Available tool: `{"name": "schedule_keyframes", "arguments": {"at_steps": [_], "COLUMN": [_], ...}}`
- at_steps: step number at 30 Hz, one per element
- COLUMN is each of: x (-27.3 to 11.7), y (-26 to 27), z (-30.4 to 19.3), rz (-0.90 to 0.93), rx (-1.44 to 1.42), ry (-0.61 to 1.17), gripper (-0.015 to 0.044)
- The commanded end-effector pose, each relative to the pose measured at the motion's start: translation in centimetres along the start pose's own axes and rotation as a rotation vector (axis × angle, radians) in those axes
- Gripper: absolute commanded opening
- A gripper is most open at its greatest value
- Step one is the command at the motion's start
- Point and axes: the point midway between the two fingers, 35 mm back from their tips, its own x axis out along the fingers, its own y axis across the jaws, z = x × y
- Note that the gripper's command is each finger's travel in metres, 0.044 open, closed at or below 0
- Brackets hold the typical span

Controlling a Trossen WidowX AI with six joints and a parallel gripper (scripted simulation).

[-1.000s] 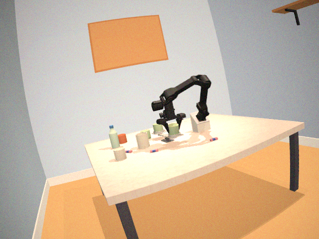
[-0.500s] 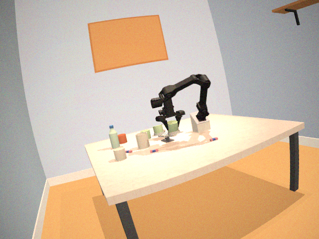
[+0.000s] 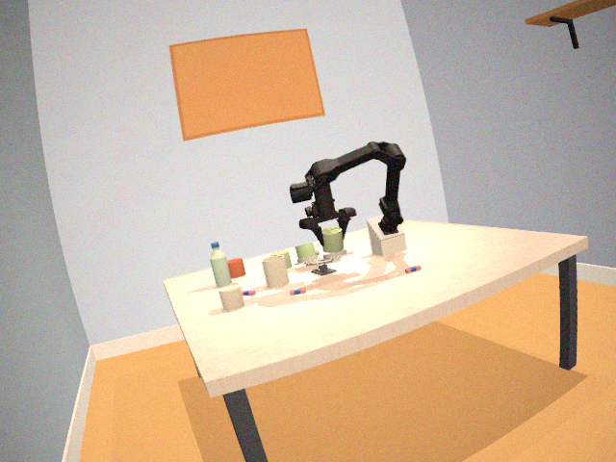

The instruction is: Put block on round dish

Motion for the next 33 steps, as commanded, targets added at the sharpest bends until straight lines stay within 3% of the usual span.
{"name": "schedule_keyframes", "arguments": {"at_steps": [1, 33], "x": [-1.0, -5.1], "y": [0.4, -0.3], "z": [-0.2, -0.3], "rz": [0.019, 0.017], "rx": [-0.010, -0.010], "ry": [0.008, 0.013], "gripper": [0.0000, 0.0000]}}
